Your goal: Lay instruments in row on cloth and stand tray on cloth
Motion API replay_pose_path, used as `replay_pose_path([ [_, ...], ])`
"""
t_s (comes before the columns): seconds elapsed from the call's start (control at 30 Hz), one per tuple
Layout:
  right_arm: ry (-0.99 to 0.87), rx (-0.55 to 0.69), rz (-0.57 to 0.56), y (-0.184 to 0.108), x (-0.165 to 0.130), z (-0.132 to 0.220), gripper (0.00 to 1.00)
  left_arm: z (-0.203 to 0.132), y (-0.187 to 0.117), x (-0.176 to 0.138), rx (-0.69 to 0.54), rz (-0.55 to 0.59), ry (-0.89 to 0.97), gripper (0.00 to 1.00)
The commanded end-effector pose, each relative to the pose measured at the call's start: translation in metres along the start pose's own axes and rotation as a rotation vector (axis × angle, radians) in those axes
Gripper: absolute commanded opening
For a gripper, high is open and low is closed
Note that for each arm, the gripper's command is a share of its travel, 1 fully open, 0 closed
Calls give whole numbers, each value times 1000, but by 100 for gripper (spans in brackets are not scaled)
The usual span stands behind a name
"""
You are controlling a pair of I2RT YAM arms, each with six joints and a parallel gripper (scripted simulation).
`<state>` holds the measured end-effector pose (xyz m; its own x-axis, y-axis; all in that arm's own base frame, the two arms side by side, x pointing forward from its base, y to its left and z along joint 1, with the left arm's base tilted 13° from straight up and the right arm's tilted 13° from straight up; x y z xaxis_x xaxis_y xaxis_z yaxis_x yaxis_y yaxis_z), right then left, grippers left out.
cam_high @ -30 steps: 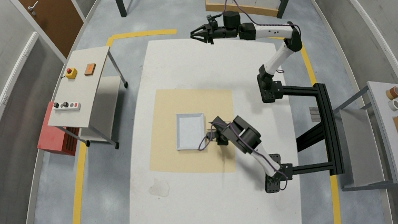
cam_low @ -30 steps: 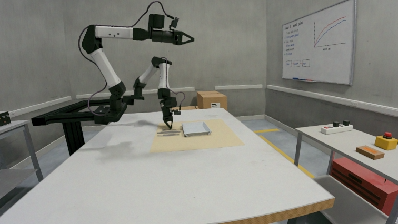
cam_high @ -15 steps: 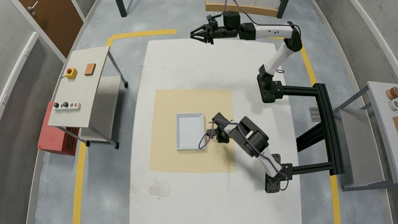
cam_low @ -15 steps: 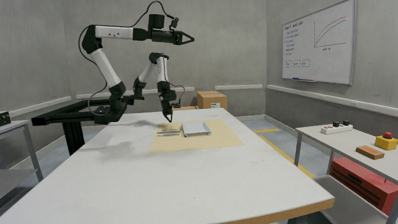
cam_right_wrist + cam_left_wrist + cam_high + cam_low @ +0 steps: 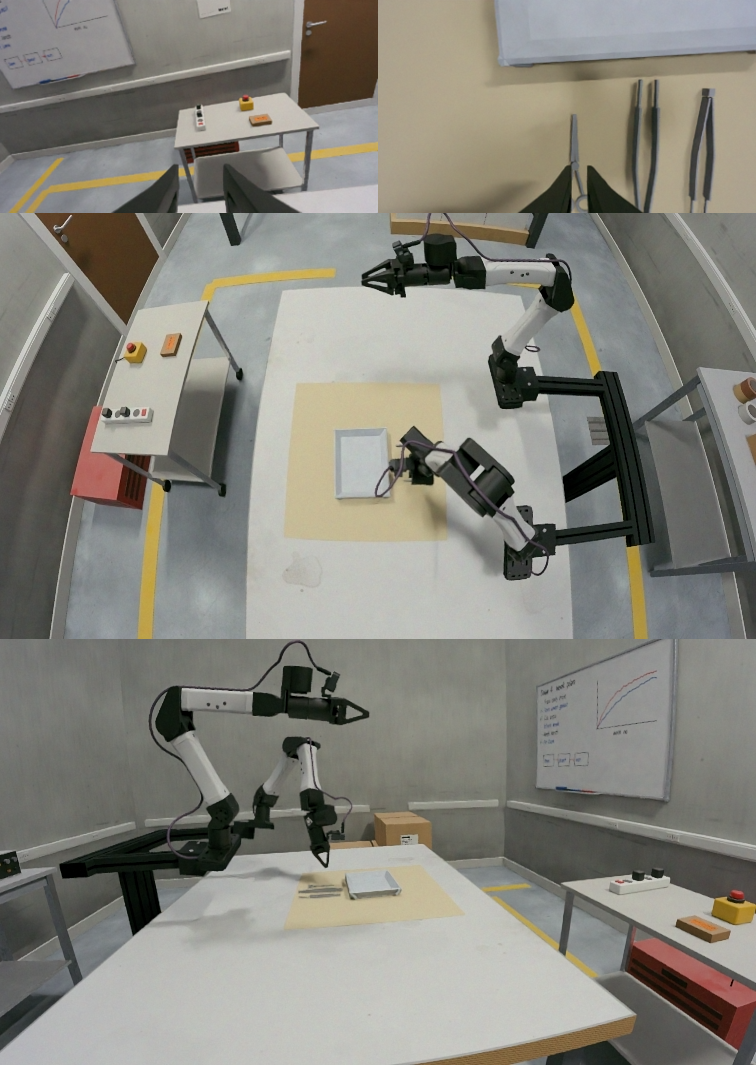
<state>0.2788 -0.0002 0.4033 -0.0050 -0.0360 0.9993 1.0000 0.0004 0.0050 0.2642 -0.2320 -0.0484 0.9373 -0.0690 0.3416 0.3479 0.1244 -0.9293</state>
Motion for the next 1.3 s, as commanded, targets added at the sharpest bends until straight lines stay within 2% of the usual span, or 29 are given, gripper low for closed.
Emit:
replay_pose_path([
  [0.0, -10, -5, 16, 1, -3, 0, 28, -5, -21, 34, -87, -73, -22, 10],
  [0.17, -10, -5, 16, 1, -3, 0, 28, 10, -35, 49, -115, -84, -21, 10],
  [0.3, -10, -5, 16, 1, -3, 0, 28, 17, -52, 74, -159, -144, -45, 10],
  [0.37, -10, -5, 16, 1, -3, 0, 28, 17, -52, 74, -159, -144, -45, 10],
  [0.4, -10, -5, 16, 1, -3, 0, 28, 21, -46, 66, -136, -108, -33, 10],
  [0.57, -10, -5, 16, 1, -3, 0, 28, 33, -77, 104, -202, -223, -76, 10],
  [0.7, -10, -5, 16, 1, -3, 0, 28, 50, -88, 110, -210, -241, -77, 10],
  [0.87, -10, -5, 16, 1, -3, 0, 28, 65, -113, 135, -246, -327, -98, 10],
  [0.97, -10, -5, 16, 1, -3, 0, 28, 66, -105, 129, -231, -294, -88, 10],
  [1.0, -10, -5, 16, 1, -3, 0, 28, 71, -120, 139, -247, -337, -101, 10],
  [1.03, -10, -5, 16, 1, -3, 0, 28, 76, -120, 137, -244, -336, -100, 10],
  [1.1, -10, -5, 16, 1, -3, 0, 28, 83, -137, 154, -267, -408, -117, 10],
  [1.27, -10, -5, 16, 1, -3, 0, 28, 104, -150, 156, -268, -441, -114, 10],
])
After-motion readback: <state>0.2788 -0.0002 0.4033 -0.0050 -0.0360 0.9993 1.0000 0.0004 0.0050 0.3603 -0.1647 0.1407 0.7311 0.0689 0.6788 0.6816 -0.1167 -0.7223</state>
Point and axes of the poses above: on each arm, the point where the finger pads meet when closed, its own y axis out along the fingers, its own z axis across the jaws, x = y × z, the point moved 10 cm from there along -y, back along the fingers, and after that the axes turned 2 degrees about y, right-handed, at the moved point
